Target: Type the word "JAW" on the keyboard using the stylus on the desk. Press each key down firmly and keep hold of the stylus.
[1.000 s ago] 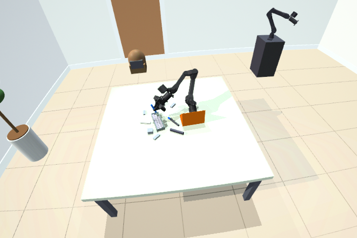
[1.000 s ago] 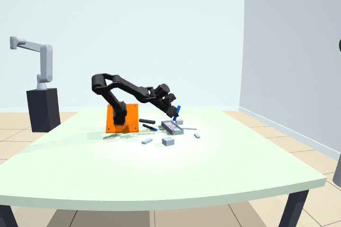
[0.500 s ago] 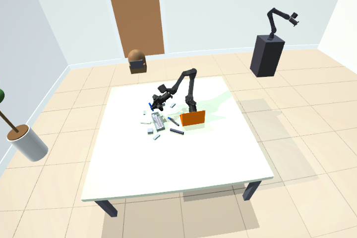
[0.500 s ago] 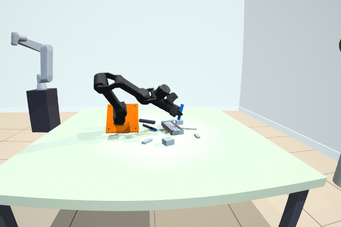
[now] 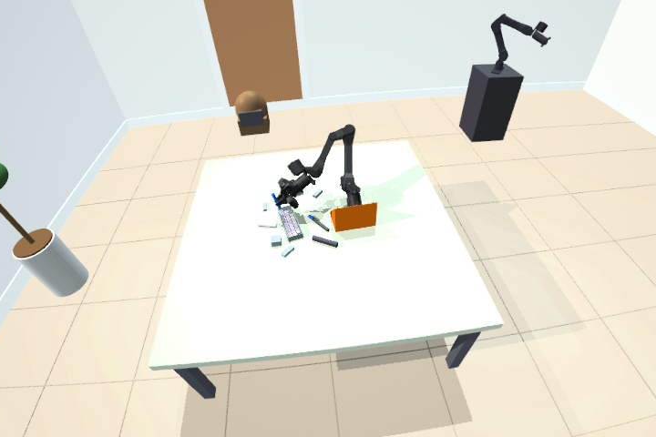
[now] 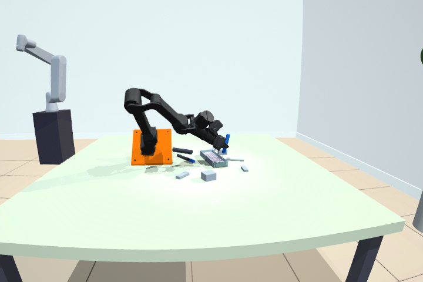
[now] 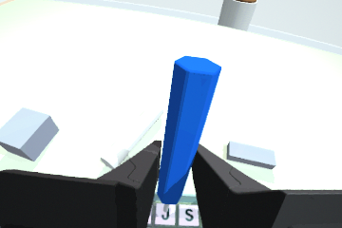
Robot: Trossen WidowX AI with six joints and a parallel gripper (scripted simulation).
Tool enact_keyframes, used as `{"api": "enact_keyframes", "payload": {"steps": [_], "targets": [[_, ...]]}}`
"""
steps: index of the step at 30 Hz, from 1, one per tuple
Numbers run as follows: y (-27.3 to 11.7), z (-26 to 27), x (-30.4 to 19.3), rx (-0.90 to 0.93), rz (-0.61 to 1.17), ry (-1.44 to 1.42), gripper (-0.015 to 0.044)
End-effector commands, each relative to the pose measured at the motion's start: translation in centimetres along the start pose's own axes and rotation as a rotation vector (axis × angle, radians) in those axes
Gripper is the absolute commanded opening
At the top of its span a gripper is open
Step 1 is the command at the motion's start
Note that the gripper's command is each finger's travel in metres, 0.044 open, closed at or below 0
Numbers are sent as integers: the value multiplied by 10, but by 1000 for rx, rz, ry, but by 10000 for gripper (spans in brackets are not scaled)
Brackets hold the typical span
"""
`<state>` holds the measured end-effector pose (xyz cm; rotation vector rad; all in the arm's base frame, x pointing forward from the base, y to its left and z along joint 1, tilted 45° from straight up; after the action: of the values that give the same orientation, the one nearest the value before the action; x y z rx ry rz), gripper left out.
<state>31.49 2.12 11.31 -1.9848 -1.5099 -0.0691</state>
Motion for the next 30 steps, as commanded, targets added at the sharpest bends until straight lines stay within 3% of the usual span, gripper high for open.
{"api": "enact_keyframes", "payload": {"steps": [1,30], "targets": [[1,0,0,2,-5,-5,81],[9,3,-14,2,-4,-5,81]]}}
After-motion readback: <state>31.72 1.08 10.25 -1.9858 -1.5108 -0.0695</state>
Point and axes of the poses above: the point midway between the two fingers, 35 mm back from their tips, its own y axis out along the fingers, its own z axis across the jaws, x = y × z, the point moved 4 cm from there along -y, back along the fingers, and after that the axes turned 12 degrees about -y, right-handed, at the moved point
